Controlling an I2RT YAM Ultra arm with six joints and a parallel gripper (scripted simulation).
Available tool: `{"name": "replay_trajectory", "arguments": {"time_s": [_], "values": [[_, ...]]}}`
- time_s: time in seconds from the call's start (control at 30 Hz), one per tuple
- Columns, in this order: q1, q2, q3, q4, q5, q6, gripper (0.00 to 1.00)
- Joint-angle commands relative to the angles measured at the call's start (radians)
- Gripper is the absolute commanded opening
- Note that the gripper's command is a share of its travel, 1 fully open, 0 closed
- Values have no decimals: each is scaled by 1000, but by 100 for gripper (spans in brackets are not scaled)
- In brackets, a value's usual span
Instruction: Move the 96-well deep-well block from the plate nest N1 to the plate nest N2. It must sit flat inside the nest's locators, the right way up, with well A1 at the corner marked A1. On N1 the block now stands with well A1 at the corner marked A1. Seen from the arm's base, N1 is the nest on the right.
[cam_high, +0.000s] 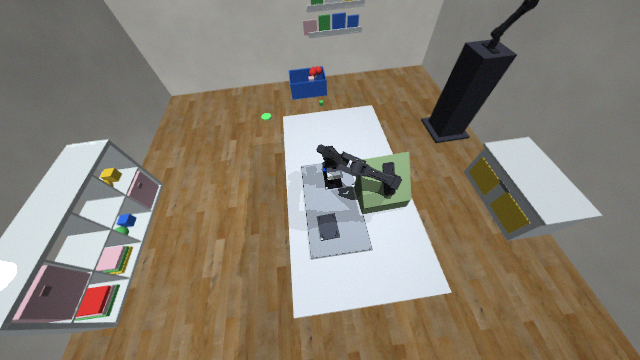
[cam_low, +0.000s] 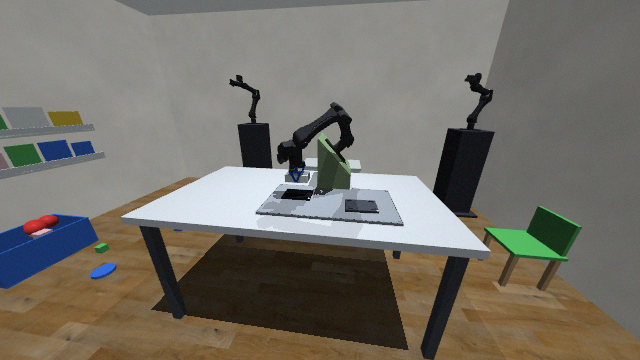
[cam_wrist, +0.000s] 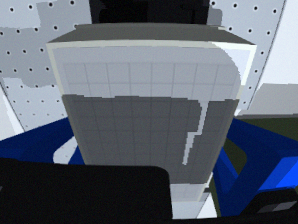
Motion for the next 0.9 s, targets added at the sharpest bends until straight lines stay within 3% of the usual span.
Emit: {"name": "replay_trajectory", "arguments": {"time_s": [0.0, 0.47, 0.87], "values": [[-17, -11, 5, 0, 7, 0, 0], [-17, -11, 5, 0, 7, 0, 0], [47, -107, -83, 37, -23, 30, 0]]}}
